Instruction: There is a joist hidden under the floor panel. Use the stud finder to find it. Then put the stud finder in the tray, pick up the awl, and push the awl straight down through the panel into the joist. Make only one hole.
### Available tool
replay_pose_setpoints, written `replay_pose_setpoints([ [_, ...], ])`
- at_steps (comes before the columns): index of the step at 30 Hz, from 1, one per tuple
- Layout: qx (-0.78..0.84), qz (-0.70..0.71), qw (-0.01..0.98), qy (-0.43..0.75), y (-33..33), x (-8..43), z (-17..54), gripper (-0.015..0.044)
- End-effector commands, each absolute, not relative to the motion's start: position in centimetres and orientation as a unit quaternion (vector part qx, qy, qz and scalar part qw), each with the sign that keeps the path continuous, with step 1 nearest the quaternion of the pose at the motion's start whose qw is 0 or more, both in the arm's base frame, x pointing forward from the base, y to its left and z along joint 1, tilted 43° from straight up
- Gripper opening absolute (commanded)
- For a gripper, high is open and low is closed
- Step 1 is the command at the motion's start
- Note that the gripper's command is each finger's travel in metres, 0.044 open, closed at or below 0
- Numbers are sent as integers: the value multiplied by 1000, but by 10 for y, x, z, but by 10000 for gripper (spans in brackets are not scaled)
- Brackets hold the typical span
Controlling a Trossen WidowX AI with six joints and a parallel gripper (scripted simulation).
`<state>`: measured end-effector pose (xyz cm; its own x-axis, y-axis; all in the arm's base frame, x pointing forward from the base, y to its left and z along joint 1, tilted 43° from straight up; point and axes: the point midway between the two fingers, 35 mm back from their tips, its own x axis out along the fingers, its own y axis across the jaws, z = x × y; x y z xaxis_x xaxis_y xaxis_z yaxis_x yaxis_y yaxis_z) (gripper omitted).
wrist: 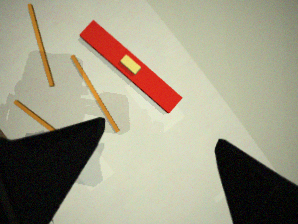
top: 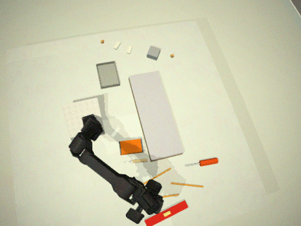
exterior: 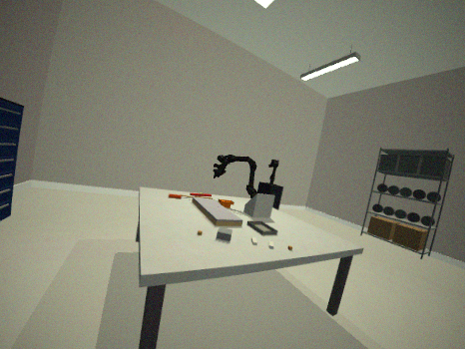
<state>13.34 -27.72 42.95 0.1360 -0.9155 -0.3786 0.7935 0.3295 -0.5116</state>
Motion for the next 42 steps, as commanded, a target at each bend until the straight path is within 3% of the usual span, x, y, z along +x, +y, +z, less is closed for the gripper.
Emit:
replay_pose_setpoints([
  [1, -94, -569, 749, 326, -277, 134, 428, 426],
  [14, -158, -426, 789, 415, -207, 187, 282, 440],
  [26, -253, -284, 791, 478, -130, 180, 128, 440],
  [42, -260, -276, 791, 481, -129, 172, 122, 440],
])
